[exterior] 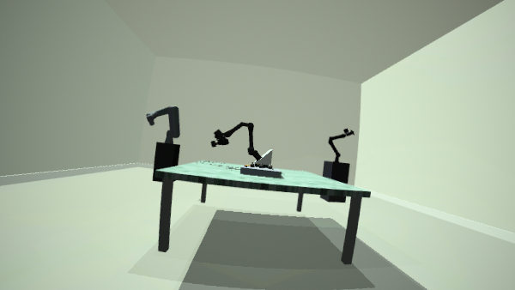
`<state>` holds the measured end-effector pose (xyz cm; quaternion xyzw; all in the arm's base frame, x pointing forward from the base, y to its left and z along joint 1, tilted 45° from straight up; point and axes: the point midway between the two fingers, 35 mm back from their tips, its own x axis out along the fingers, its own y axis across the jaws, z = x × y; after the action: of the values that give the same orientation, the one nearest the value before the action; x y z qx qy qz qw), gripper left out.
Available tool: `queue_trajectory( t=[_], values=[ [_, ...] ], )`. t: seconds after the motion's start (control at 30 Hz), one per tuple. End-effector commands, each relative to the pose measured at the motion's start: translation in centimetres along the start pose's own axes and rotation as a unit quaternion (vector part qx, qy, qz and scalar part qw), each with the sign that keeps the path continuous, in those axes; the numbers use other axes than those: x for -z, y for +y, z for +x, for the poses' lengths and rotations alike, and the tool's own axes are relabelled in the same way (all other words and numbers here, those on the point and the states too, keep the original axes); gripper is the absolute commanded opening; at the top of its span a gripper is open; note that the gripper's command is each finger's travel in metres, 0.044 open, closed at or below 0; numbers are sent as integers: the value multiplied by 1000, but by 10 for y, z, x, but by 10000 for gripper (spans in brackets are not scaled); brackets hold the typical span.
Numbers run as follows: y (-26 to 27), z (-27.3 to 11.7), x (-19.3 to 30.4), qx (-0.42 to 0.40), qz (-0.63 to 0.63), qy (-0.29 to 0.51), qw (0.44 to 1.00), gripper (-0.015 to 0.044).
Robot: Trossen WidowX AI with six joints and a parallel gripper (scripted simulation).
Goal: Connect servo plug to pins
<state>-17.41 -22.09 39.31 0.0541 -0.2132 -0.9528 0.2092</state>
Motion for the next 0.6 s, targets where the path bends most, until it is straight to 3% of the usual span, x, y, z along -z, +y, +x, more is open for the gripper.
queue_trajectory(
  t=[0.0, 0.33, 0.57],
  values=[
    [0, 0, 0, -1, 0, 1, 1000, 374],
    [34, -19, 20, -86, -13, 36, 996, 115],
    [66, -46, 40, -176, -25, 70, 982, 115]
  ],
)
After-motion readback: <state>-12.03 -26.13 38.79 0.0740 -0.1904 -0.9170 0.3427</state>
